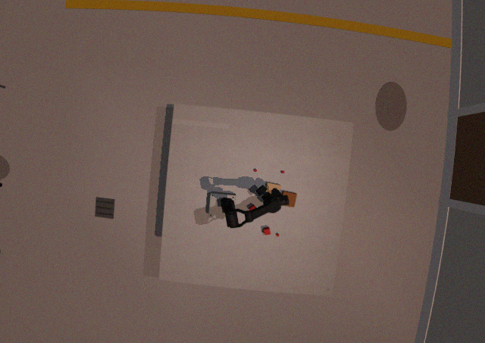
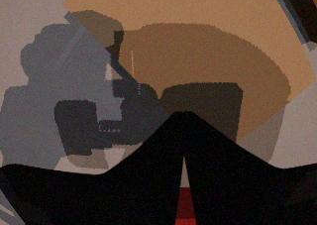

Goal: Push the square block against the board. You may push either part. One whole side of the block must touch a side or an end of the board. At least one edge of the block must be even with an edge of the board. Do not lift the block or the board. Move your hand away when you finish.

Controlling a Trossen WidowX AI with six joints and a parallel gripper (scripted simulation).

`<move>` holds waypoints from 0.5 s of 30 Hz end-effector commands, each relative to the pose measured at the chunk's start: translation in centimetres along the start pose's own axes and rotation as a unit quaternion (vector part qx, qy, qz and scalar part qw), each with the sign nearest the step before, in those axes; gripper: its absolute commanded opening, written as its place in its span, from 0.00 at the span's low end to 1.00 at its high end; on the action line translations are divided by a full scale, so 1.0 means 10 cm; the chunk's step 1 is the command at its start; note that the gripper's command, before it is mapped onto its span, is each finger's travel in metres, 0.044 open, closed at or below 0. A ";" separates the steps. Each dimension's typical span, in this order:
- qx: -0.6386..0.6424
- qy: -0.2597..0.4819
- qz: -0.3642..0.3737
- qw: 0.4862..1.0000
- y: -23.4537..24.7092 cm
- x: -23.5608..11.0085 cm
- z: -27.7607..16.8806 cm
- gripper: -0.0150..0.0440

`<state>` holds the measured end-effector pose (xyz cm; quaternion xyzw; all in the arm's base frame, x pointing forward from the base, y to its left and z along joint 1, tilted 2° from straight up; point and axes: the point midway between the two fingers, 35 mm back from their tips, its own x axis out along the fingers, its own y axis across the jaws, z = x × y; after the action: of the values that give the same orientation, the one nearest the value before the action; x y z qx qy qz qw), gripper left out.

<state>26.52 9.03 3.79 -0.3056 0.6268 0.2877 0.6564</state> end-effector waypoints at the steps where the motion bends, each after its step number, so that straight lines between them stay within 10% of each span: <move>1: -0.062 -0.003 0.000 0.998 -0.15 -0.02 -0.03 0.25; 15: -0.298 0.002 -0.001 0.955 -0.70 -0.02 -0.33 0.25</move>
<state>29.18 3.02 4.01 -0.4642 0.5357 0.4363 0.5543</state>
